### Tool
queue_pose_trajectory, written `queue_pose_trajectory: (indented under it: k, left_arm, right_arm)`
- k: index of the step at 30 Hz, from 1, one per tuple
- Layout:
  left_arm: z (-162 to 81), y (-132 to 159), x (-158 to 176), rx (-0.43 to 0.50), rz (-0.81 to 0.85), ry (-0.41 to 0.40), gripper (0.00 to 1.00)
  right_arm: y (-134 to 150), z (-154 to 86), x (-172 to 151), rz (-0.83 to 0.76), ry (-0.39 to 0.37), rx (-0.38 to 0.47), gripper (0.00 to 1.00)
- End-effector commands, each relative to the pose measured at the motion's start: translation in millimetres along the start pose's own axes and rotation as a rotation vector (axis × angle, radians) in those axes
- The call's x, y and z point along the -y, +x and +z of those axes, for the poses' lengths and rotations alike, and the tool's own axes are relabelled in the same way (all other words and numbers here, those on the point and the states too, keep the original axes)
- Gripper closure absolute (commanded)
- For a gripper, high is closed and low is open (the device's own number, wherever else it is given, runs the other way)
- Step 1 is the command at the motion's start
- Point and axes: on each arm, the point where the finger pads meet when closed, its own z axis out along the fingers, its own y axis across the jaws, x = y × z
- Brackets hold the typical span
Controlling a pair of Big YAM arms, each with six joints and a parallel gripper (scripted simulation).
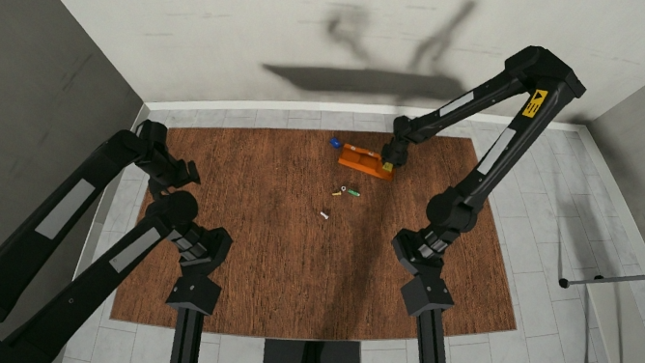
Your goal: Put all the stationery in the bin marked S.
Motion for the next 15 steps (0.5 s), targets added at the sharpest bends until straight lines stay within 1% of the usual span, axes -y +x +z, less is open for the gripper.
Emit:
queue_pose_trajectory:
  k: [1,15]
  left_arm:
    - [2.7,5.9,-0.1,-0.012,0.009,-0.005,0.00]
    - [2.7,5.9,-0.1,-0.012,0.009,-0.005,0.00]
  right_arm:
    - [-9.3,6.4,-2.0,-0.001,-0.007,0.019,0.66]
    - [-7.5,33.8,1.4,0.002,-0.002,0.015,0.66]
